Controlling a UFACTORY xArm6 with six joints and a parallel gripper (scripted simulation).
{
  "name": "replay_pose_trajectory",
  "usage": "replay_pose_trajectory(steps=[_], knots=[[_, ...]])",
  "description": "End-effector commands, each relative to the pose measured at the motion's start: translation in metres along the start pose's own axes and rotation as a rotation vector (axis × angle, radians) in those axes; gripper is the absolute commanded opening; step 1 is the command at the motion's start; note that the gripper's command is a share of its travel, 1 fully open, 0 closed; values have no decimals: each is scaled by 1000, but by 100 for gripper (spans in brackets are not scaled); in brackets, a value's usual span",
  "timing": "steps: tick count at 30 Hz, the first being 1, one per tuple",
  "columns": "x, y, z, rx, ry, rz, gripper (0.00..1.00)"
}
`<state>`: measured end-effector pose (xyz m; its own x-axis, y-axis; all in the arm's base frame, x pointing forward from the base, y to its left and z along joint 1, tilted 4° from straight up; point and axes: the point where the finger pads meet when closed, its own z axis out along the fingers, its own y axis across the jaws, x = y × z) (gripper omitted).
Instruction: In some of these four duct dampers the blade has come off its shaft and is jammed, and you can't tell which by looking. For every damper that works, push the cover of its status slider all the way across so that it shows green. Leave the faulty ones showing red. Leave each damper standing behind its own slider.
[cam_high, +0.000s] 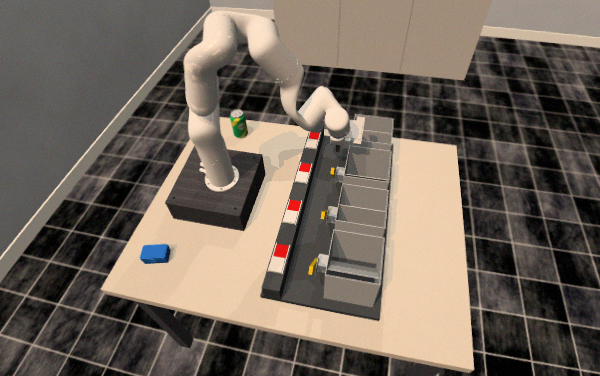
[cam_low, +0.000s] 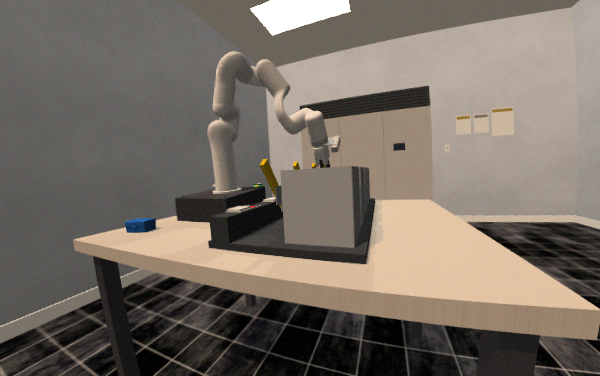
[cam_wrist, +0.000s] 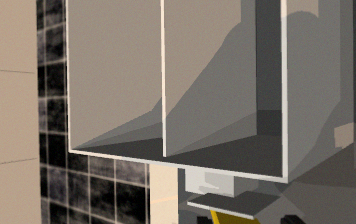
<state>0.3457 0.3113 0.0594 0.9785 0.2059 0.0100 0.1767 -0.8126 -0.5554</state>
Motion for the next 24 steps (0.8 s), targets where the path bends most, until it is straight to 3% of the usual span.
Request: replay_pose_trajectory(steps=[1, 8, 24], knots=[[1, -1, -2, 1, 3, -2, 39], [1, -1, -13, 1, 3, -2, 39], [1, -1, -64, 1, 3, -2, 39]])
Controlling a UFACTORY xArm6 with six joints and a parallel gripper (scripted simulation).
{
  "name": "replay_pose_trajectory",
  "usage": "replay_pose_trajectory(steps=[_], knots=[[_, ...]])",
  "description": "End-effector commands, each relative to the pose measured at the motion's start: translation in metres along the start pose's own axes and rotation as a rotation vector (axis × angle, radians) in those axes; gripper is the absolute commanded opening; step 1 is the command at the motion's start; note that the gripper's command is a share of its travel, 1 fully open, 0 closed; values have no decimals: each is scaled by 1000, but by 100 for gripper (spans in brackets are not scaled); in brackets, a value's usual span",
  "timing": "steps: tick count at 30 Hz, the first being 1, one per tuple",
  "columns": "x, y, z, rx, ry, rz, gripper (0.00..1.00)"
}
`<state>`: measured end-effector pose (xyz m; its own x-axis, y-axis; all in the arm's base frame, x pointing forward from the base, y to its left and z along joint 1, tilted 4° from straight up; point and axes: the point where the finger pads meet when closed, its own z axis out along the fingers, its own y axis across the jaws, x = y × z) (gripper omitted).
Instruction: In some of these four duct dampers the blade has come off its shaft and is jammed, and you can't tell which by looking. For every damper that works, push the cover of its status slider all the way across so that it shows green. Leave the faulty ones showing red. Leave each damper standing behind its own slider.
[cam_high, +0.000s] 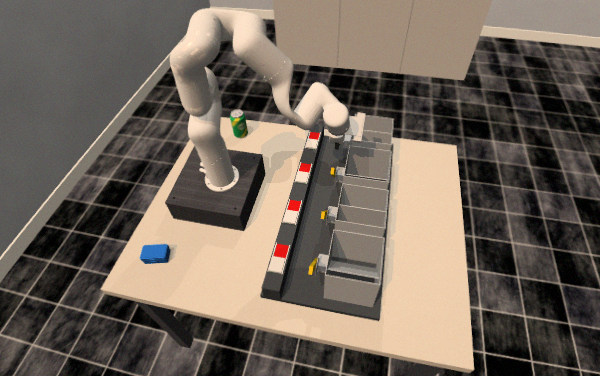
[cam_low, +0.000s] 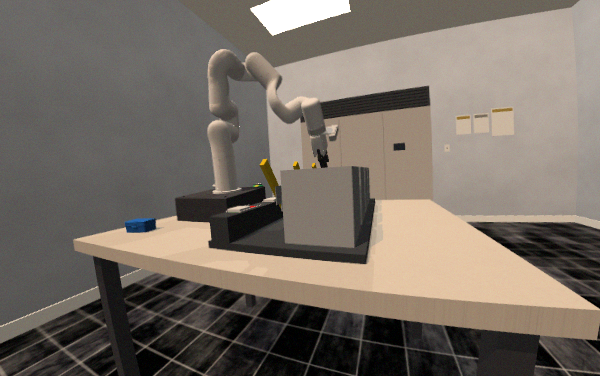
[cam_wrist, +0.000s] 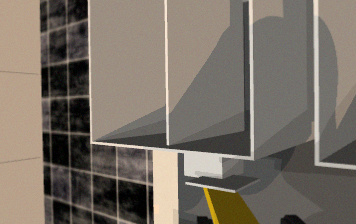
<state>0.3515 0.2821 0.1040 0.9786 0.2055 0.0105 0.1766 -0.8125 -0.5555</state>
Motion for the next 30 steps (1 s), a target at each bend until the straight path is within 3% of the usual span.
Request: replay_pose_trajectory(steps=[1, 17, 21, 25, 27, 30], knots=[[1, -1, -14, 1, 2, -2, 39], [3, -3, -25, -14, 0, -2, 39], [16, -17, -22, -93, -2, -1, 39], [40, -43, -18, -234, 0, -2, 39], [40, -43, -18, -234, 0, -2, 39], [59, -64, -14, -345, -2, -3, 39]])
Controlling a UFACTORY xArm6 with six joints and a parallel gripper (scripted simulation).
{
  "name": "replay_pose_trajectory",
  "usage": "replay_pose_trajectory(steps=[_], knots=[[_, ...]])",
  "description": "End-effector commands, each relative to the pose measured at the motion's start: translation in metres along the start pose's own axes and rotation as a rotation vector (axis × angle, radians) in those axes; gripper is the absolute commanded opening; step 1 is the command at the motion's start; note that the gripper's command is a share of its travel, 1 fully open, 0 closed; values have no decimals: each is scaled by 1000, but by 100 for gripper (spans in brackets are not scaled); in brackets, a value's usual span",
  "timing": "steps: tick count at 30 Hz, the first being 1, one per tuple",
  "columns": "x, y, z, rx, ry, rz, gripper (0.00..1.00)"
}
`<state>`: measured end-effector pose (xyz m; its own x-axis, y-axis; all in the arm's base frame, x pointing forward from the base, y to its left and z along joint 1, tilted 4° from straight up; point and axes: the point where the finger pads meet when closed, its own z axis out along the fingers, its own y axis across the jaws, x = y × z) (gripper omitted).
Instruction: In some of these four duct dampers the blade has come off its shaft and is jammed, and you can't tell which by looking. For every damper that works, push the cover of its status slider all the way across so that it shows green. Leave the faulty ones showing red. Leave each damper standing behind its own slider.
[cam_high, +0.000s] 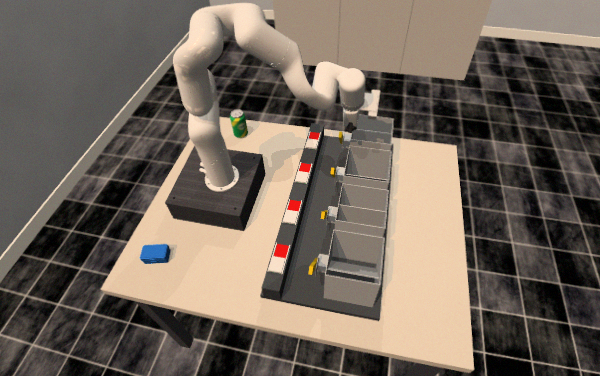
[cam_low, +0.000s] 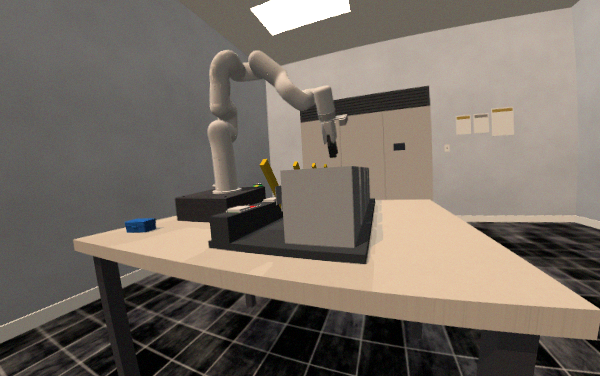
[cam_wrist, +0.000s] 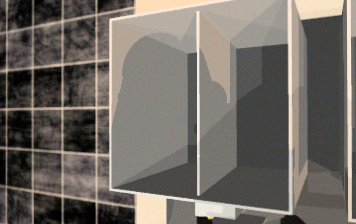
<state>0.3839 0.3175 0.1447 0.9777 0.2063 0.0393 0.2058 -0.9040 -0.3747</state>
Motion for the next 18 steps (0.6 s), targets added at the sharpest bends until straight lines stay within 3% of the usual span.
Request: replay_pose_trajectory(steps=[1, 11, 18], knots=[[24, -23, 1, -163, -28, 7, 39], [67, -70, 1, -416, -29, 2, 39], [74, -76, 1, -457, -25, 4, 39]])
